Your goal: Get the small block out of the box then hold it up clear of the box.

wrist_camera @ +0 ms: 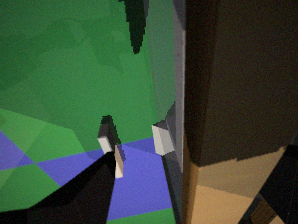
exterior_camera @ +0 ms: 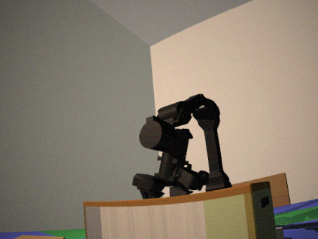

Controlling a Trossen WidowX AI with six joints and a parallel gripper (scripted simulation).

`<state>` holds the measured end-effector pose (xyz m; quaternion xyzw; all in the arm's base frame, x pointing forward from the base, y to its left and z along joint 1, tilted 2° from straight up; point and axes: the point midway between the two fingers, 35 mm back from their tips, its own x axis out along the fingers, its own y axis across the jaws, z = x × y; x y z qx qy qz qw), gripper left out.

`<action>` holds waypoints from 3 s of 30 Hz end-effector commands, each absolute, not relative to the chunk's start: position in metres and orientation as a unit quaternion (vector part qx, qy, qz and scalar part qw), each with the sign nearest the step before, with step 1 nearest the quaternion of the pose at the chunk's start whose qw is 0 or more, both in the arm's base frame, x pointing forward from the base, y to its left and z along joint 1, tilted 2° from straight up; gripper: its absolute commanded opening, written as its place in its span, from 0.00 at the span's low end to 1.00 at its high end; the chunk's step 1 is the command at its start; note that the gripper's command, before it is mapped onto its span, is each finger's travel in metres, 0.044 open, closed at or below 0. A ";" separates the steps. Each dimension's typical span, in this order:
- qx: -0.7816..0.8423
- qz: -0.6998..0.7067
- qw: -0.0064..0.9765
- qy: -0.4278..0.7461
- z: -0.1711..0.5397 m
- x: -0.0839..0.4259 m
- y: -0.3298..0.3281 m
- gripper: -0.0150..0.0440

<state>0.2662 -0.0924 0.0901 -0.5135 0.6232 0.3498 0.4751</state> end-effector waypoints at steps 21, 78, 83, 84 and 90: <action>-0.516 0.344 0.474 0.625 0.090 0.253 -0.147 0.93; 0.707 -0.536 0.404 0.223 0.159 0.211 -0.186 0.74; 0.775 -0.552 0.280 0.130 0.159 0.208 -0.188 0.74; 0.786 -0.553 0.254 0.111 0.160 0.207 -0.188 0.74; 0.833 -0.547 0.090 0.000 0.161 0.203 -0.190 0.74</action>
